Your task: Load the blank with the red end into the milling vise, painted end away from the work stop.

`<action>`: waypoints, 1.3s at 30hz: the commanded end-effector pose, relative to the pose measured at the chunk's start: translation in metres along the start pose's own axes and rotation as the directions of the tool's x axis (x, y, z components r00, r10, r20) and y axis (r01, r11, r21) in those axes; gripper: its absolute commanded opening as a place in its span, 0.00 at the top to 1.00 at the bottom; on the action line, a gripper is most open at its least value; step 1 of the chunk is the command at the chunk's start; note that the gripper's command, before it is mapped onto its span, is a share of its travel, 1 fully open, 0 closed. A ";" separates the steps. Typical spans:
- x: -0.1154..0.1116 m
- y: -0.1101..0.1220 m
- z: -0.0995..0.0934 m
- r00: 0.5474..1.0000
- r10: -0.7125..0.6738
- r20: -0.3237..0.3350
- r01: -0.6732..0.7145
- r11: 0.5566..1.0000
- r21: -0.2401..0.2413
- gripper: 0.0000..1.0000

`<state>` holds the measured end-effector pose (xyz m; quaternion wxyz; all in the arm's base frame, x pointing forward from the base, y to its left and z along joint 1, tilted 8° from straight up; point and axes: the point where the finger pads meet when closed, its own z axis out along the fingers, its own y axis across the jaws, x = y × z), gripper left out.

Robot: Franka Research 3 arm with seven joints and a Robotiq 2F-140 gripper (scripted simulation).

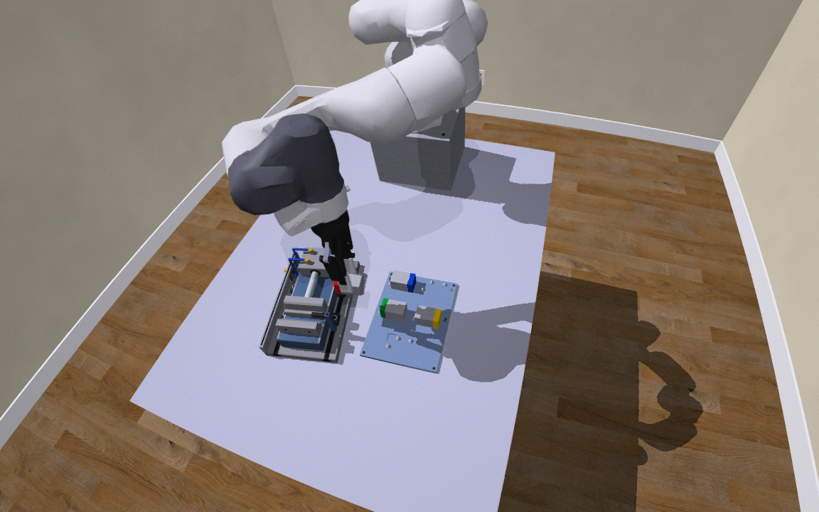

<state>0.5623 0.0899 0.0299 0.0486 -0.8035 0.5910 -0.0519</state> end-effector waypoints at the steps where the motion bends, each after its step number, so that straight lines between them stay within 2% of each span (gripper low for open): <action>1: -0.003 0.001 0.000 1.000 -0.015 0.006 0.015 1.000 -0.007 1.00; 3: -0.003 0.001 0.000 1.000 -0.015 0.006 0.015 1.000 -0.007 1.00; 8: 0.044 -0.021 0.002 1.000 -0.015 0.006 0.015 1.000 -0.007 1.00; 20: 0.044 -0.021 0.002 1.000 -0.015 0.006 0.015 1.000 -0.007 1.00; 25: 0.100 -0.046 0.003 1.000 -0.015 0.006 0.015 1.000 -0.007 1.00; 37: 0.100 -0.046 0.003 1.000 -0.015 0.006 0.015 1.000 -0.007 1.00; 39: 0.119 -0.055 0.004 1.000 -0.029 0.003 0.029 1.000 -0.002 1.00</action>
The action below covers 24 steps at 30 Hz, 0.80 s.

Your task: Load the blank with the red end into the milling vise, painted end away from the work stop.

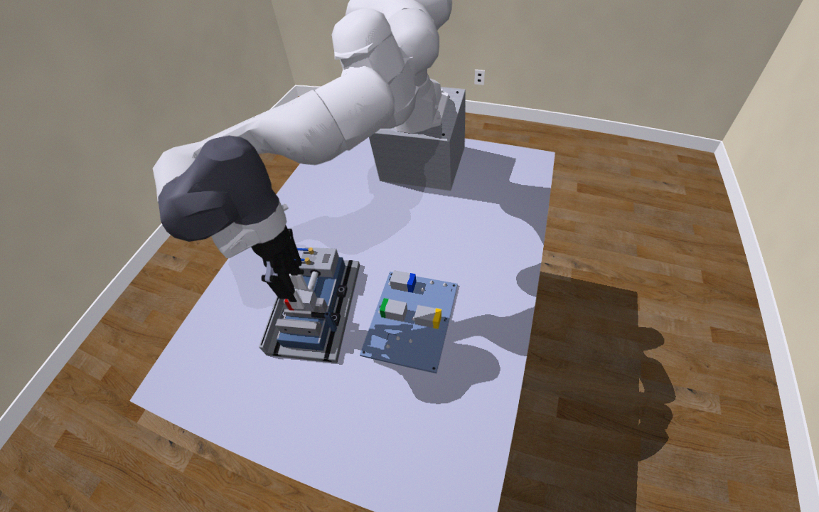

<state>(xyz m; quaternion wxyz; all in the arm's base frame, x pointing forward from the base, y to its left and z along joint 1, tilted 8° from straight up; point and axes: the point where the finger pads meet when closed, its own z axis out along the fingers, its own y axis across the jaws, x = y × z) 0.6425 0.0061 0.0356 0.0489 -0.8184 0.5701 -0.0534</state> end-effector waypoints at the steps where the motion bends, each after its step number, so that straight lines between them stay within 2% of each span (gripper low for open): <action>1: 0.024 -0.005 0.000 1.000 0.027 0.002 -0.027 1.000 -0.007 1.00; 3: 0.041 -0.012 0.000 0.999 0.036 0.004 -0.036 0.999 -0.010 1.00; 15: 0.041 -0.012 0.000 0.999 0.036 0.004 -0.036 0.999 -0.010 1.00; 16: 0.040 -0.011 0.000 1.000 0.013 -0.007 -0.013 1.000 0.008 1.00; 24: 0.031 -0.007 0.000 0.999 0.036 0.004 -0.036 0.999 -0.010 1.00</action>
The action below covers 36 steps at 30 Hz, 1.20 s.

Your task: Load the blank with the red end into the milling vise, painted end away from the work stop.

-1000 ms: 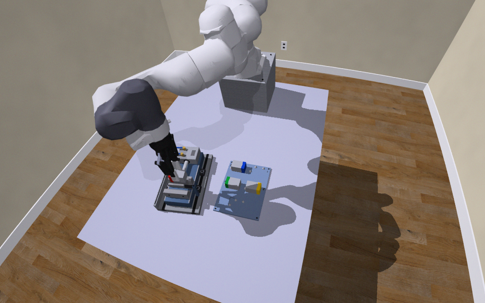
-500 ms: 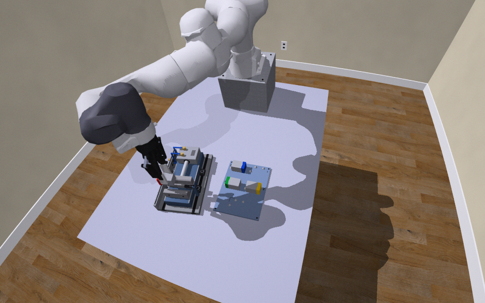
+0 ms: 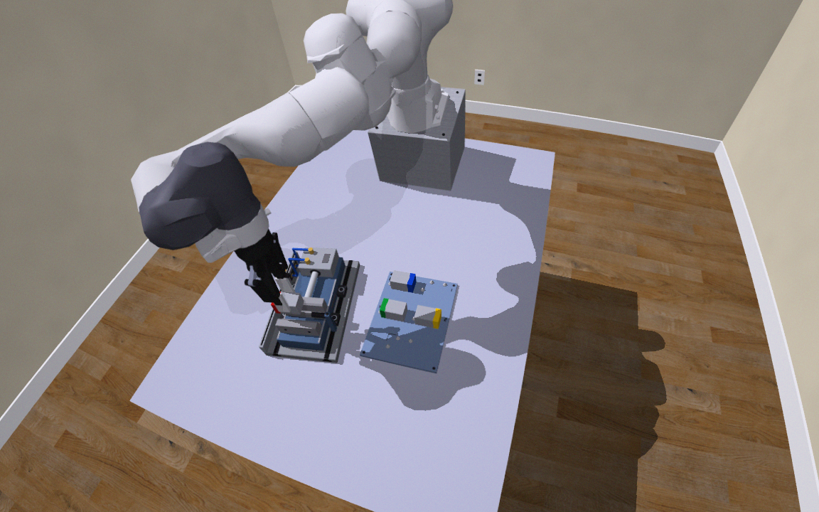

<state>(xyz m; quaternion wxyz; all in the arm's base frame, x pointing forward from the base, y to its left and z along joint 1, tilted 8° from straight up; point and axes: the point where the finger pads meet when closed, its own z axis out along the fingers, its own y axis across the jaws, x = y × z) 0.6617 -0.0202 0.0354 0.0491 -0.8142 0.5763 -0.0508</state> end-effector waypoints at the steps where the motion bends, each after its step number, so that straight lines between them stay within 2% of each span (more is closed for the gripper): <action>1: 0.000 0.001 -0.002 1.000 0.021 0.001 -0.021 1.000 -0.007 1.00; 36: -0.006 0.003 -0.004 1.000 0.021 0.001 -0.021 1.000 -0.007 1.00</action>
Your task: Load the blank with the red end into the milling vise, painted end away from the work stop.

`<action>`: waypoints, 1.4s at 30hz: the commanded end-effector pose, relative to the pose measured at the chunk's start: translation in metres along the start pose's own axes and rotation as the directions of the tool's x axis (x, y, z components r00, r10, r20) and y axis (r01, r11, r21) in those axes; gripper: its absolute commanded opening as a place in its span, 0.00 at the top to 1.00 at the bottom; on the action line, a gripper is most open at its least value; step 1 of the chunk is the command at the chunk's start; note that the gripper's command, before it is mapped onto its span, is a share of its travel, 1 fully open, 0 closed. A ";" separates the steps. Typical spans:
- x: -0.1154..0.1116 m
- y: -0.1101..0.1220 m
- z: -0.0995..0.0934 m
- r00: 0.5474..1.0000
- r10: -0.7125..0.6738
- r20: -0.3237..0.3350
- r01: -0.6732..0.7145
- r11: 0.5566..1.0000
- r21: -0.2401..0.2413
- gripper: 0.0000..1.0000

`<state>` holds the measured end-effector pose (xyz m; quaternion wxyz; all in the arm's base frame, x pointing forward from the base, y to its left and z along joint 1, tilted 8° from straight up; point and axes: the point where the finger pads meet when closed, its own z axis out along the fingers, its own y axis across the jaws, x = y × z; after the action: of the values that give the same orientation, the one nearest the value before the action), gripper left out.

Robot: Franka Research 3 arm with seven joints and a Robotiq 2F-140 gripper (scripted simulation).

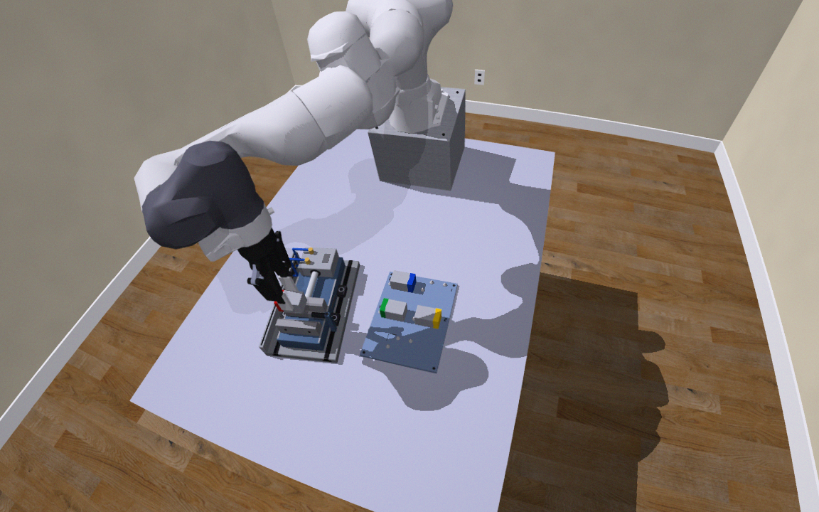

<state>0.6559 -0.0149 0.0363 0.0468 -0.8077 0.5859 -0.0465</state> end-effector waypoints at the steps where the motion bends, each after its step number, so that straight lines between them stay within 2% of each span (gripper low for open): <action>1: 0.000 -0.001 -0.002 1.000 -0.003 -0.002 0.003 1.000 0.002 1.00; 23: 0.000 -0.001 -0.003 1.000 -0.003 -0.002 0.003 1.000 0.002 1.00; 28: -0.002 0.000 0.030 1.000 -0.003 -0.002 0.003 1.000 0.002 1.00; 42: -0.002 0.001 0.030 1.000 -0.006 -0.002 0.006 1.000 -0.002 1.00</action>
<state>0.6567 -0.0128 0.0053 0.0444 -0.8103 0.5826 -0.0462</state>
